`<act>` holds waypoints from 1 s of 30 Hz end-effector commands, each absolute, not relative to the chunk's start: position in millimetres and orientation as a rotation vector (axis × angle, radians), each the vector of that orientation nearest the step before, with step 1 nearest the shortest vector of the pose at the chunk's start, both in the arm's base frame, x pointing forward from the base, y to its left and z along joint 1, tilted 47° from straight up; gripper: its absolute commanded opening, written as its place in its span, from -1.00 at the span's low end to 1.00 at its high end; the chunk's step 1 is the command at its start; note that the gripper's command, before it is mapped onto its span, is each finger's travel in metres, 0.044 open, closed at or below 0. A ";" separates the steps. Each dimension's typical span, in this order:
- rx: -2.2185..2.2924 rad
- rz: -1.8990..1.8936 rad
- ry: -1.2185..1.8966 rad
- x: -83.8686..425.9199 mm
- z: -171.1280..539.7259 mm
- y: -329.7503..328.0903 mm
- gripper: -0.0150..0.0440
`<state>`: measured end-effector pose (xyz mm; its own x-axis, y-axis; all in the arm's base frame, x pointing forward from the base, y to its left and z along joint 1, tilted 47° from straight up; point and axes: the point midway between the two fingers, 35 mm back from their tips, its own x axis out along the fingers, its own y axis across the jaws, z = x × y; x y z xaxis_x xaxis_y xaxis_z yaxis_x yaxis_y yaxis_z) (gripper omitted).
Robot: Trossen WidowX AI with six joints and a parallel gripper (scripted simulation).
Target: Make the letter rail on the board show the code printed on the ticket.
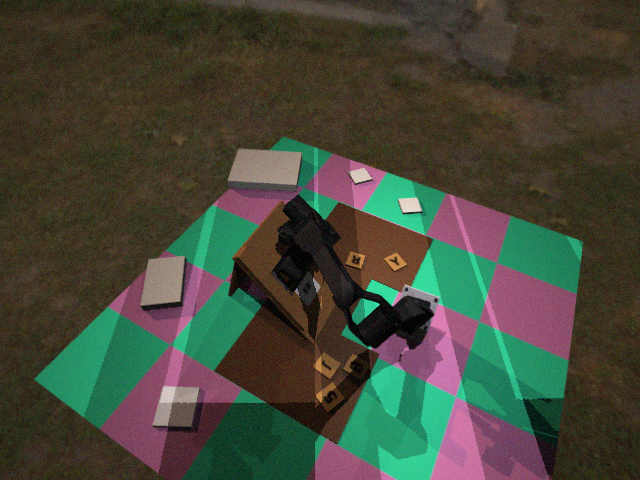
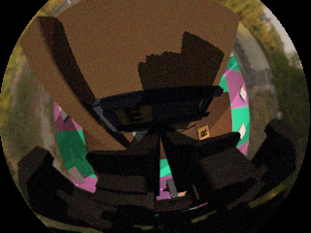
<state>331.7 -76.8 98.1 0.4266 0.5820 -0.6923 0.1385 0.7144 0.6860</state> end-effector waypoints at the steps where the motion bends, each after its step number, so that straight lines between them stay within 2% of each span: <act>1: 0.749 0.446 1.274 333.3 97.5 -82.6 -0.49; 30: 0.750 0.467 1.291 342.1 91.8 -78.6 -0.49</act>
